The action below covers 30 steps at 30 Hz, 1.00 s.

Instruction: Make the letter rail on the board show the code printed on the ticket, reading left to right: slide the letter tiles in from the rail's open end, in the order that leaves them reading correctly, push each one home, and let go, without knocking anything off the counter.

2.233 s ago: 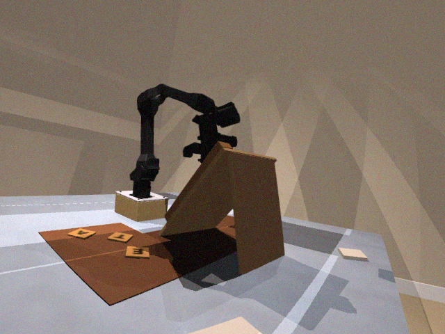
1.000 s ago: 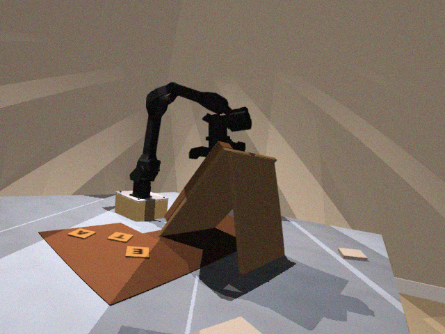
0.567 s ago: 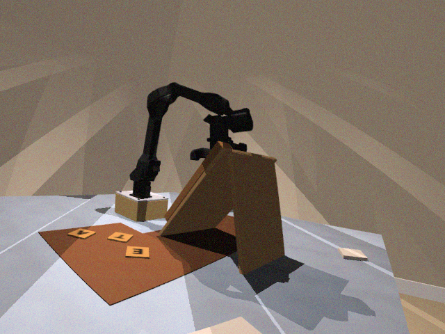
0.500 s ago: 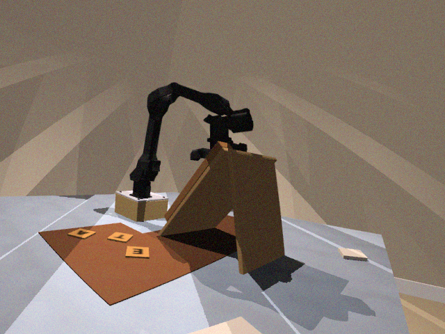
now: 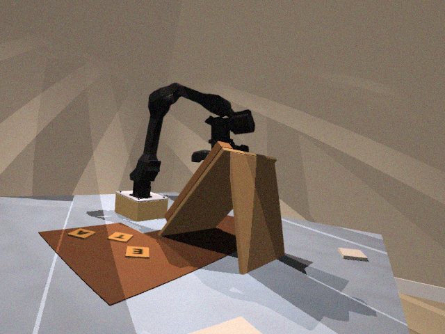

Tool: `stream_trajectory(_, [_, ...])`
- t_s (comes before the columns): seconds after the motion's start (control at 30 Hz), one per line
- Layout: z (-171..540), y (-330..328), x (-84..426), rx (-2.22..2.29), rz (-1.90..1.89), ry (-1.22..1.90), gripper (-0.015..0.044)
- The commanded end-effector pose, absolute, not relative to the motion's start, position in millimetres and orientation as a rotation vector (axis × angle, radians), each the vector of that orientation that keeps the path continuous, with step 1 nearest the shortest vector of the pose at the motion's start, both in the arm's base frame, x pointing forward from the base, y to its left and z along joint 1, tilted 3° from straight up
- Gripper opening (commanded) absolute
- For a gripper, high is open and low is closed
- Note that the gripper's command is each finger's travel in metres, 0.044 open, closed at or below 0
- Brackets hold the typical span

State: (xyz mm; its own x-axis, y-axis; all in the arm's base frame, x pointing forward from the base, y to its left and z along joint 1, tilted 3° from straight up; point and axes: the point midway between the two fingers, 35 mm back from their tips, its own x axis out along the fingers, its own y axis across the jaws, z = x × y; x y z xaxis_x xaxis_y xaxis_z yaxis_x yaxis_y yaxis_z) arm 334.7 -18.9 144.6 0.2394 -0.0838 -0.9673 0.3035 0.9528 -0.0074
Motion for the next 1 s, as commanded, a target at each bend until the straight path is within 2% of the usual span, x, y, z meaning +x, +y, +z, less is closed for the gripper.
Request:
stream_trajectory(0.0, [143.6, -18.8, 337.2, 0.195, -0.259, 1.304, 0.0000])
stream_trajectory(0.97, [143.9, -27.2, 333.6, 0.194, -0.260, 1.304, 0.0000])
